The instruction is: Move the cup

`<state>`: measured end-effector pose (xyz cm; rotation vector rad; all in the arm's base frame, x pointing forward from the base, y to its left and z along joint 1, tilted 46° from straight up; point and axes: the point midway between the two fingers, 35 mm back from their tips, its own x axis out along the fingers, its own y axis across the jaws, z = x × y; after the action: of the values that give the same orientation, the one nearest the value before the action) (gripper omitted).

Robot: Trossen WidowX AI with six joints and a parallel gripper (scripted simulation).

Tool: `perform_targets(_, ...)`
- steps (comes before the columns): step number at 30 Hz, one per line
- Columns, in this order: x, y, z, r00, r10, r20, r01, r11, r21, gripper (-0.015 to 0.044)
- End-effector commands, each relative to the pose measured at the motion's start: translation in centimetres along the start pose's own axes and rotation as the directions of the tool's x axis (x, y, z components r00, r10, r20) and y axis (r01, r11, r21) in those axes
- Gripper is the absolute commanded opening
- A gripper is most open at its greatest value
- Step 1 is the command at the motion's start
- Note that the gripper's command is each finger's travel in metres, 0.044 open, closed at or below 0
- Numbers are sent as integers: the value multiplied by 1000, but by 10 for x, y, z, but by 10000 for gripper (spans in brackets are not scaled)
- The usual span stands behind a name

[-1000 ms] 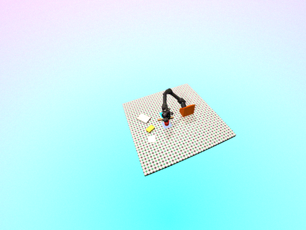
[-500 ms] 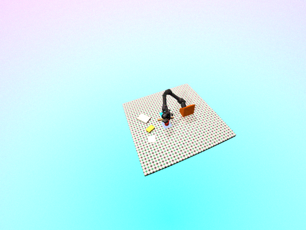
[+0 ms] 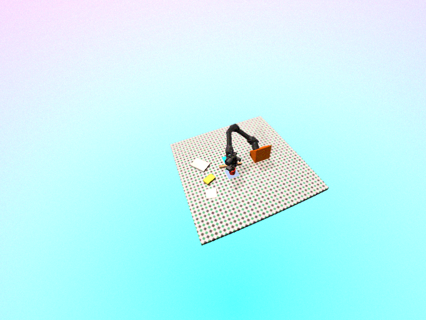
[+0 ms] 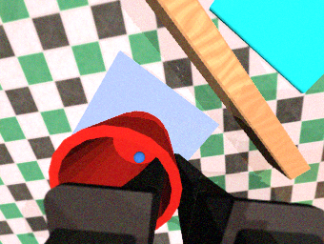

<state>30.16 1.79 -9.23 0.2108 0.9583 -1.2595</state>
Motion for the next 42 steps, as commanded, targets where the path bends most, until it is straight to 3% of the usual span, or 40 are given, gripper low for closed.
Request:
perform_targets(1,-1,0,0,1000,0,0,0,1000,1,0)
perform_targets(16,-54,-4,-1,1000,2,2,-2,1000,-4,0)
perform_targets(42,-52,-10,5,1000,0,4,0,1000,-7,0)
